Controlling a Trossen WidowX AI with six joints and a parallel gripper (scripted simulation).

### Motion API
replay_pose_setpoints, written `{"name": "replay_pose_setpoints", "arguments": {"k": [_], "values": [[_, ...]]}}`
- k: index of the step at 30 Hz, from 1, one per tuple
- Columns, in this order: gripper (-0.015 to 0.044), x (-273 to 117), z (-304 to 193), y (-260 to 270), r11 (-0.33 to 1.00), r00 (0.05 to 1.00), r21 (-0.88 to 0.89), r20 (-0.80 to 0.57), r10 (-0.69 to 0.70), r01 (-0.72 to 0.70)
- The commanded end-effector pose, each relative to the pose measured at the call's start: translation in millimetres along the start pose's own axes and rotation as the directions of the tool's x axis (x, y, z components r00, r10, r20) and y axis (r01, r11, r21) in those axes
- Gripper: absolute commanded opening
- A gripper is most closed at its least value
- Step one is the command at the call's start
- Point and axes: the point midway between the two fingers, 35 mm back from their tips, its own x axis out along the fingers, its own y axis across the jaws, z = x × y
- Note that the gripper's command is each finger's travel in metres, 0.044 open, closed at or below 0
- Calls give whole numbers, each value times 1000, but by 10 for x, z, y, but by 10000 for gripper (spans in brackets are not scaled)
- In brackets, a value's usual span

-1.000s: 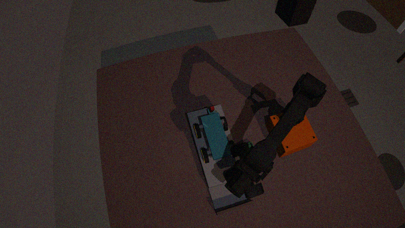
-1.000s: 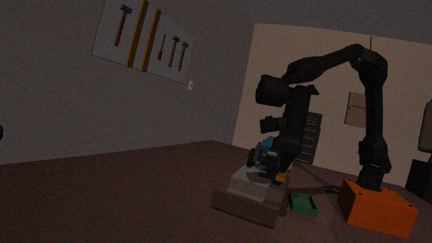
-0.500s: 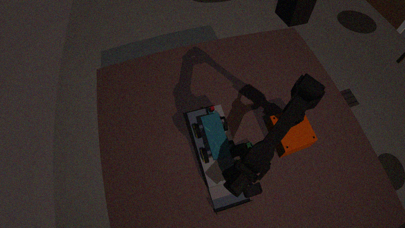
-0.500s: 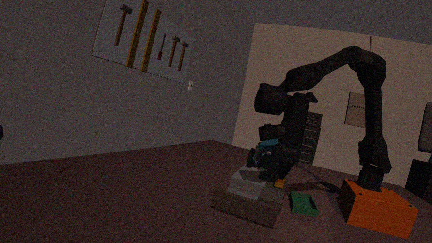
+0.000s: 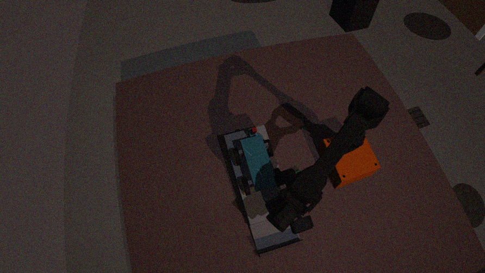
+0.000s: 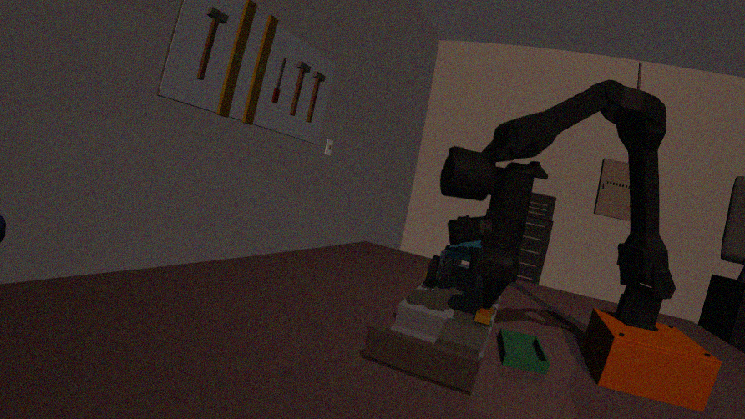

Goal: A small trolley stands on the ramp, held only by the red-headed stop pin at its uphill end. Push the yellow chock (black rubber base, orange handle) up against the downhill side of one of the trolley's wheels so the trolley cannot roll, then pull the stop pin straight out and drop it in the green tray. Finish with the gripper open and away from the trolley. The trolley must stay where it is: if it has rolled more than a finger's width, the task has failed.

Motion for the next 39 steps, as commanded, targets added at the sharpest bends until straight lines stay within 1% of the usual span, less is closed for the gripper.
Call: {"name": "replay_pose_setpoints", "arguments": {"k": [1,39], "values": [[0,-6,1,-61,1000,1000,3,6,-3,3],[0,-8,-7,-250,1000,1000,3,6,-5,5]]}}
